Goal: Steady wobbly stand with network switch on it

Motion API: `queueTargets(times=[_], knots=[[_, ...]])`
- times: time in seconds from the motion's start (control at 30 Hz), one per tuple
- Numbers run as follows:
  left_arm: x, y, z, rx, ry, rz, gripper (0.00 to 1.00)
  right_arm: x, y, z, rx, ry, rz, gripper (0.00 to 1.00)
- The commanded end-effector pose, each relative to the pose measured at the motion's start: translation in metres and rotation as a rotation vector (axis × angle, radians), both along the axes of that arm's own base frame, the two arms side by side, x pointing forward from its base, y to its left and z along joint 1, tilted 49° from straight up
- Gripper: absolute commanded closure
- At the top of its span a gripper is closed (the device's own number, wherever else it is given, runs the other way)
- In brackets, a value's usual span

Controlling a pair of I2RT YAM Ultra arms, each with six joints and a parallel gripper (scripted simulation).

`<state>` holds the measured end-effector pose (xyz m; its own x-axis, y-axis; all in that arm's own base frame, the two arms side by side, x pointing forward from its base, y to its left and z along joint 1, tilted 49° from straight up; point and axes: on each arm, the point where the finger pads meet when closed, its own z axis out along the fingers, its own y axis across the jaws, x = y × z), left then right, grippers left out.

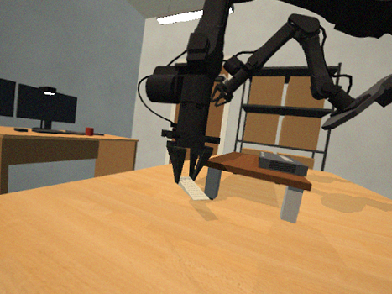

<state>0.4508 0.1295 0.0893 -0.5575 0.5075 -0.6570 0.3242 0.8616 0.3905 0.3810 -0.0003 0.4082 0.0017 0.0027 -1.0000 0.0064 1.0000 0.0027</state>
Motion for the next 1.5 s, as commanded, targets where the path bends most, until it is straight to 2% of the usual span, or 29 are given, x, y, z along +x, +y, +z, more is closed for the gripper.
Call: queueTargets(times=[0.0,0.1,0.23,0.27,0.3,0.4,0.43,0.5,0.63,0.87,0.93,0.97,1.1,1.13,1.3,1.43,1.47], knots=[[-0.013,0.000,-0.003,-0.097,-0.003,0.066,1.00,-0.007,-0.001,0.014,-0.008,-0.032,0.003,0.00],[-0.020,0.000,-0.012,-0.270,-0.019,0.206,1.00,-0.007,-0.001,0.014,-0.008,-0.032,0.003,0.00],[-0.036,0.000,-0.019,-0.430,-0.033,0.336,1.00,-0.007,-0.001,0.014,-0.008,-0.032,0.003,0.00],[-0.027,0.000,-0.007,-0.462,-0.087,0.348,1.00,-0.007,-0.001,0.014,-0.008,-0.032,0.003,0.00],[-0.040,0.000,-0.025,-0.485,-0.040,0.389,1.00,-0.007,-0.001,0.014,-0.008,-0.032,0.003,0.00],[-0.042,-0.003,-0.027,-0.514,-0.038,0.404,1.00,-0.007,-0.001,0.014,-0.008,-0.032,0.003,0.00],[-0.050,0.002,-0.031,-0.572,-0.041,0.475,1.00,-0.007,-0.001,0.014,-0.008,-0.032,0.003,0.00],[-0.052,-0.008,-0.064,-0.674,0.003,0.561,1.00,-0.007,-0.001,0.014,-0.008,-0.032,0.003,0.00],[-0.044,-0.002,-0.067,-0.814,-0.054,0.672,1.00,-0.007,-0.001,0.014,-0.008,-0.032,0.003,0.00],[-0.059,-0.011,-0.106,-1.069,-0.034,0.892,1.00,-0.007,-0.001,0.014,-0.008,-0.032,0.003,0.00],[-0.059,-0.011,-0.106,-1.069,-0.034,0.892,1.00,-0.007,-0.001,0.014,-0.008,-0.032,0.003,0.00],[-0.061,-0.012,-0.111,-1.159,-0.042,0.968,1.00,-0.007,-0.001,0.014,-0.008,-0.032,0.003,0.00],[-0.067,-0.016,-0.122,-1.306,-0.054,1.078,1.00,-0.007,-0.001,0.014,-0.008,-0.032,0.003,0.00],[-0.075,-0.020,-0.133,-1.338,-0.038,1.121,1.00,-0.007,-0.001,0.014,-0.008,-0.032,0.003,0.00],[-0.084,-0.026,-0.144,-1.523,-0.047,1.261,1.00,-0.007,-0.001,0.014,-0.008,-0.032,0.003,0.00],[-0.102,-0.034,-0.163,-1.662,-0.019,1.402,1.00,-0.007,-0.001,0.014,-0.008,-0.032,0.003,0.00],[-0.102,-0.034,-0.163,-1.662,-0.019,1.402,1.00,-0.007,-0.001,0.014,-0.008,-0.032,0.003,0.00]])
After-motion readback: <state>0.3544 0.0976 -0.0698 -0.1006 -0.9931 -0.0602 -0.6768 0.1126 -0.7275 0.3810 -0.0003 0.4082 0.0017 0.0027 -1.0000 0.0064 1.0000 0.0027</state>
